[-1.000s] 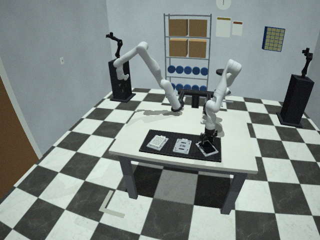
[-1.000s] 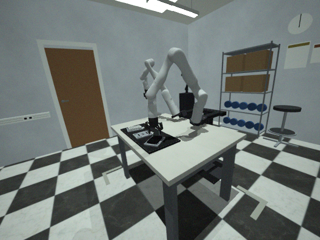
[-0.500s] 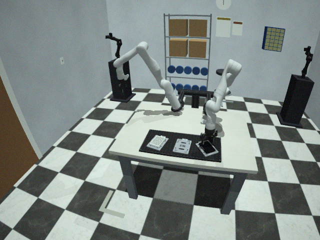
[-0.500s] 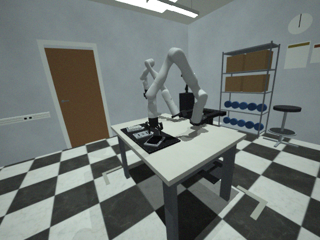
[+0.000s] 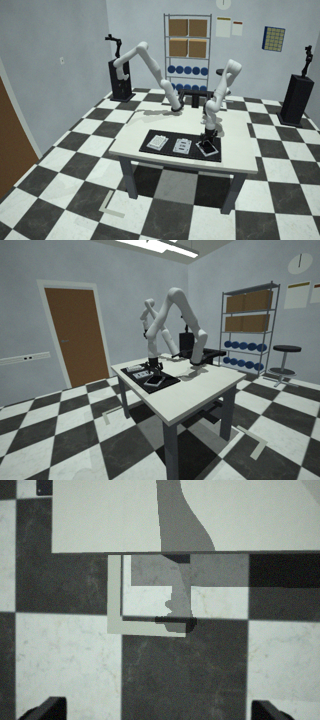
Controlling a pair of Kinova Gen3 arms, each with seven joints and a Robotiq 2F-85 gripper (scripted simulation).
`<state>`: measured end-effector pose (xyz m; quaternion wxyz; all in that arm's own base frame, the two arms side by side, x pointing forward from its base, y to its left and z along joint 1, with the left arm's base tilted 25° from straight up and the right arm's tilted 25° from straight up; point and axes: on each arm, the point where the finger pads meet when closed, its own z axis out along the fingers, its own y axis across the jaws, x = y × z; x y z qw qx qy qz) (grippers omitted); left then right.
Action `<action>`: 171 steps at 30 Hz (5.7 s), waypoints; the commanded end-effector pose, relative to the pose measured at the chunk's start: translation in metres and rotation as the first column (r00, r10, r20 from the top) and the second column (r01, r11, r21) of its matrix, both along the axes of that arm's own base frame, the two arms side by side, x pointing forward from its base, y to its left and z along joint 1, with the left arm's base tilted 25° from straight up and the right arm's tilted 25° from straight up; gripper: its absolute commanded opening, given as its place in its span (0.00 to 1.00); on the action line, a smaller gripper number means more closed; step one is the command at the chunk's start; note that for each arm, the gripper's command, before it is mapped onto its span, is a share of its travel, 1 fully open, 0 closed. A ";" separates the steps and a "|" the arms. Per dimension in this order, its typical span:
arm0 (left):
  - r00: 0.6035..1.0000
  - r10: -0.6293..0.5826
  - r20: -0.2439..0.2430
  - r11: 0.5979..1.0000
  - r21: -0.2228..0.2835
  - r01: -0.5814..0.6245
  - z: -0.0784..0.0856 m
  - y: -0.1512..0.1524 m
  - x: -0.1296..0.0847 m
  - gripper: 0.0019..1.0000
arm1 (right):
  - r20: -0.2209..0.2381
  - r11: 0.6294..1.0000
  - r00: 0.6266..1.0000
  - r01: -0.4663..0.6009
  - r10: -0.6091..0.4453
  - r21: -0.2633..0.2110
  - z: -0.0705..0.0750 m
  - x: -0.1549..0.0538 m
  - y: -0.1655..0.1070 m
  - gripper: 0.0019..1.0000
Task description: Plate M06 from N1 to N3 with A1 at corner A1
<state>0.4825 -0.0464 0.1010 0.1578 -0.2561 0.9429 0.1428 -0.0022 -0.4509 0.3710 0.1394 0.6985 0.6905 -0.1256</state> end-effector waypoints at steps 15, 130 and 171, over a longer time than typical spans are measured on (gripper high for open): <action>1.000 -0.005 0.001 1.000 0.001 0.005 0.001 -0.001 0.001 1.00 | 0.000 1.000 1.000 0.001 -0.001 -0.001 0.001 -0.003 0.001 1.00; 1.000 -0.012 -0.002 1.000 0.004 0.012 -0.042 0.018 0.010 1.00 | 0.000 1.000 1.000 0.001 -0.001 -0.001 0.001 -0.003 0.001 1.00; 1.000 -0.005 0.001 1.000 0.001 0.005 -0.036 0.015 0.009 0.10 | 0.000 1.000 1.000 0.001 -0.001 -0.001 0.001 -0.003 0.001 1.00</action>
